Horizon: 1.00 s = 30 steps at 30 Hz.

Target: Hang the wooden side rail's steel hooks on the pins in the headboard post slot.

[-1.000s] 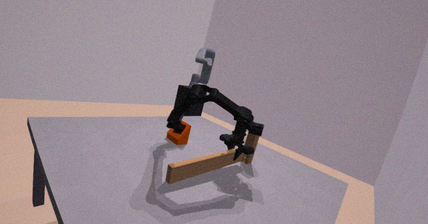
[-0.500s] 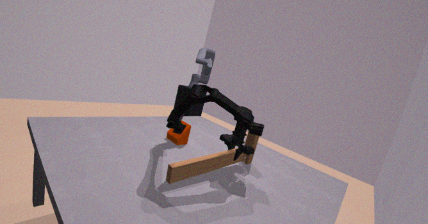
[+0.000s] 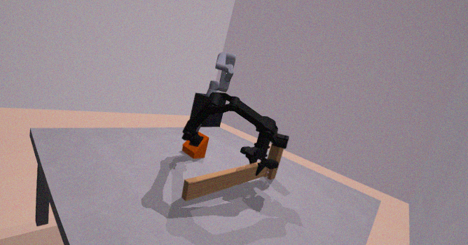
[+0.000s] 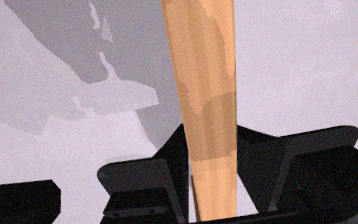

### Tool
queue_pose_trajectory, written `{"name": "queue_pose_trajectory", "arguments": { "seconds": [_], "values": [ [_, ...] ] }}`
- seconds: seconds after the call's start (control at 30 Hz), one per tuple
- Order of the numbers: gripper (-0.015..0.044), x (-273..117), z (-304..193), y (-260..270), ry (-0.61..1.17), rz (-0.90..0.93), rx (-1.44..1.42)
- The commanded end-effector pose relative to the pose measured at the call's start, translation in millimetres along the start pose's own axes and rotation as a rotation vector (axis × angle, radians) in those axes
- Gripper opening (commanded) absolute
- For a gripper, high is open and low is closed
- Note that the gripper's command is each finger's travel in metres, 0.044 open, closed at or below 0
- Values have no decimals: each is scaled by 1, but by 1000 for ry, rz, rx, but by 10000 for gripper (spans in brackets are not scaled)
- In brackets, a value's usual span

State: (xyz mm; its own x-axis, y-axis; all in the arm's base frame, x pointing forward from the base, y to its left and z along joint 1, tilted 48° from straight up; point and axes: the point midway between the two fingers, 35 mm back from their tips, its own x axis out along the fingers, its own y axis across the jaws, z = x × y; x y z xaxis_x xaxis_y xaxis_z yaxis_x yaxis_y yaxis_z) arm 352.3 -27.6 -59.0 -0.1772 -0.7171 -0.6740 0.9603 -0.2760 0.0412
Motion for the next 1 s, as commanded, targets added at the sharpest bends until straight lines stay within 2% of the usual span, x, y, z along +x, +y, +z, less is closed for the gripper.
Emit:
{"name": "queue_pose_trajectory", "arguments": {
  "seconds": [0.0, 0.97],
  "values": [
    [0, -3, -4, -1, 5, 7, 0],
    [0, -3, -7, -1, 5, 7, 0]
  ]
}}
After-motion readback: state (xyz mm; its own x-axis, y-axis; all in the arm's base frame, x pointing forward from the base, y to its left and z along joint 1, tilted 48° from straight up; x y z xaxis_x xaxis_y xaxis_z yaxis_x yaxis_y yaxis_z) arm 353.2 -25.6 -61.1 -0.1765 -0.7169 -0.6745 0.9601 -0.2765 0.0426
